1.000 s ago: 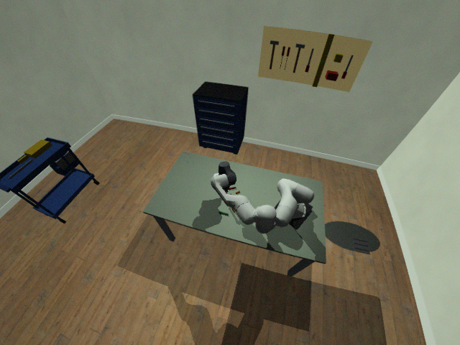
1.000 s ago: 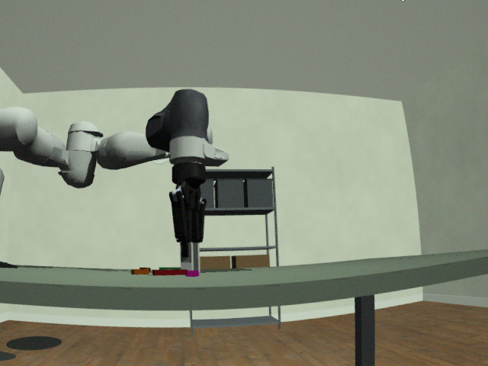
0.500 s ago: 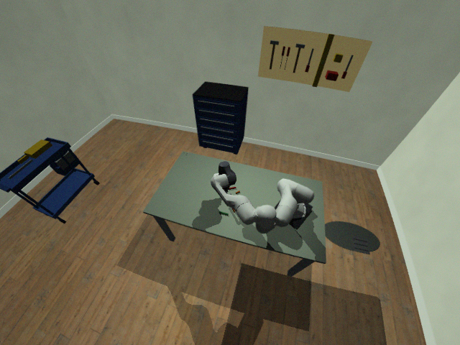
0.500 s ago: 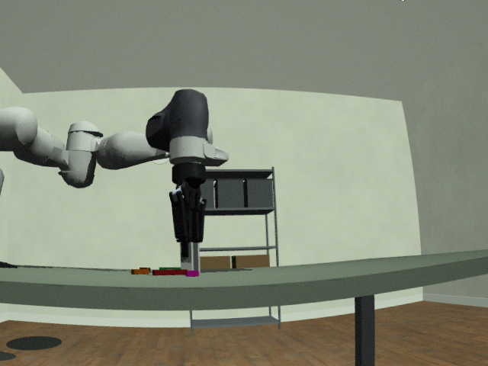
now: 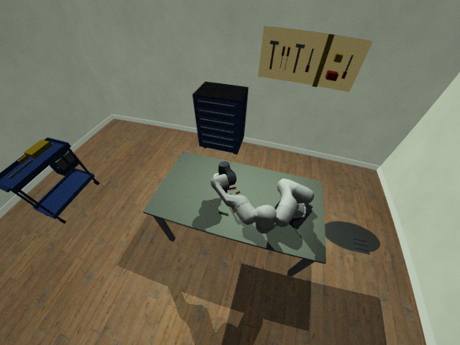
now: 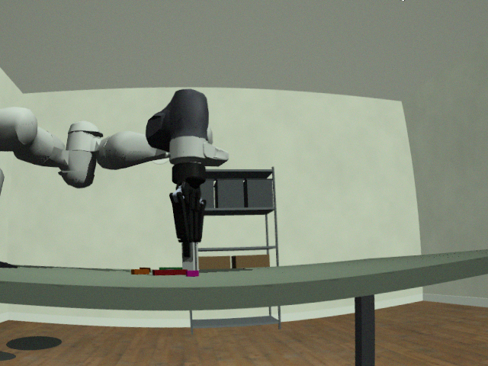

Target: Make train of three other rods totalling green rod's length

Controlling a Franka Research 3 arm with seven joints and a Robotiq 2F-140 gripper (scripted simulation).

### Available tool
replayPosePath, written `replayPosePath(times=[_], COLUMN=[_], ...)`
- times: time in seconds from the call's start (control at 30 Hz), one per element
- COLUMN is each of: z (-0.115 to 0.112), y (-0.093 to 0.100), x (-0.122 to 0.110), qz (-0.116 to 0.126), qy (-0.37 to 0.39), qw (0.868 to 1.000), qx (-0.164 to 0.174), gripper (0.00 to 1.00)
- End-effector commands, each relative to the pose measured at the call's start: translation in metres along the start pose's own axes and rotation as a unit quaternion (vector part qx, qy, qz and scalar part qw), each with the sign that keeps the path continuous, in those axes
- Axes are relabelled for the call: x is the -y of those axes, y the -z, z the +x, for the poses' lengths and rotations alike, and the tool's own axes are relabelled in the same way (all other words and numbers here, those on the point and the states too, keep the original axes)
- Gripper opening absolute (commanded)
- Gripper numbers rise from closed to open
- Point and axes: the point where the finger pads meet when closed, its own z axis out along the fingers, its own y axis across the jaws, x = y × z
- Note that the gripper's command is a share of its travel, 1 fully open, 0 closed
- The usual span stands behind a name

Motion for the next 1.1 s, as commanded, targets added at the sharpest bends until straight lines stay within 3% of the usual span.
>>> replayPosePath(times=[0.0,0.77,0.9,1.07], z=[0.002,0.002,0.002,0.002], y=[0.0,0.001,0.014,0.046], x=[-0.001,-0.001,-0.001,-0.001], qz=[0.0,0.0,0.0,0.0], qy=[0.001,0.001,0.001,0.001], qw=[1.0,1.0,1.0,1.0], qx=[-0.002,-0.002,-0.002,-0.002], gripper=[0.03,0.03,0.03,0.03])
